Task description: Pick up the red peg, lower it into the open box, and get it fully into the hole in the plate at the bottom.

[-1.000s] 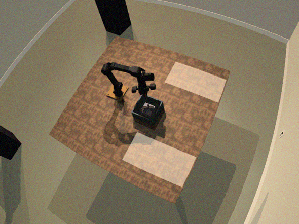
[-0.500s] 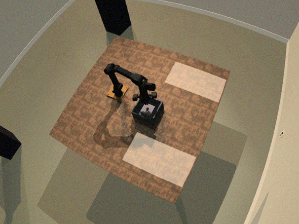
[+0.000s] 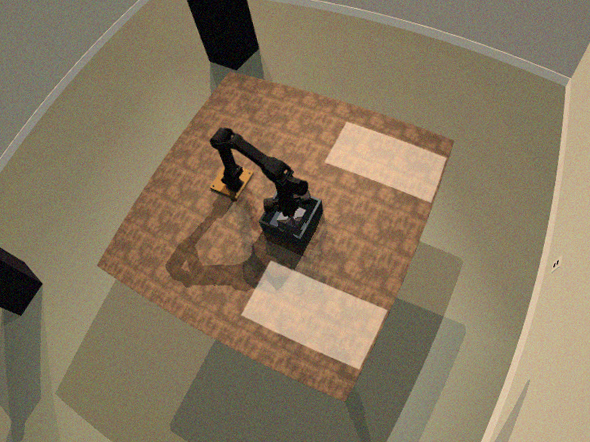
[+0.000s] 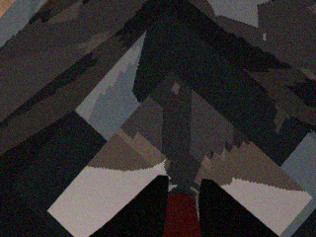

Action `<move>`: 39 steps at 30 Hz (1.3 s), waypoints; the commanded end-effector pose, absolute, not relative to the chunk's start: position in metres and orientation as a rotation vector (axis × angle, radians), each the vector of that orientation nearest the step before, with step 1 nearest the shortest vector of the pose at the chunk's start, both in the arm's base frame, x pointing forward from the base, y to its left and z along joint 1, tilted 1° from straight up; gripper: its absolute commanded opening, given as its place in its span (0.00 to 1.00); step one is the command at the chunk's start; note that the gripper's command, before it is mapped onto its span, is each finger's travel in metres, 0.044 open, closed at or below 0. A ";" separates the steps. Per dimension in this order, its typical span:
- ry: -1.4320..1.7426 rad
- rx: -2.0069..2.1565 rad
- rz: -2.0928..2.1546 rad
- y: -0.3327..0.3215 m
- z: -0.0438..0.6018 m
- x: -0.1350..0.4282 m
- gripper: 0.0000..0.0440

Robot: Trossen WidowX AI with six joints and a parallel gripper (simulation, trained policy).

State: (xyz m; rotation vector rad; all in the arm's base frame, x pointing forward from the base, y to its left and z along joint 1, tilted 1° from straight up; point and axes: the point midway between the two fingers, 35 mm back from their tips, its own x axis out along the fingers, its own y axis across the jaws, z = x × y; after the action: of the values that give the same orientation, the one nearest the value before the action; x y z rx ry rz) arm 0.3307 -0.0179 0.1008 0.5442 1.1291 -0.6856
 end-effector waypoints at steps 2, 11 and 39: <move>1.183 0.526 -0.656 -0.019 0.087 0.330 0.18; 1.215 0.506 -0.621 -0.026 0.093 0.343 0.40; 1.373 0.606 -0.630 -0.013 0.158 0.396 0.57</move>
State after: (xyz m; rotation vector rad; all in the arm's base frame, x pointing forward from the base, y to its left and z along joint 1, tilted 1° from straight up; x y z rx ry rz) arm 0.3917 -0.0159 0.1507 0.5876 1.3606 -0.6231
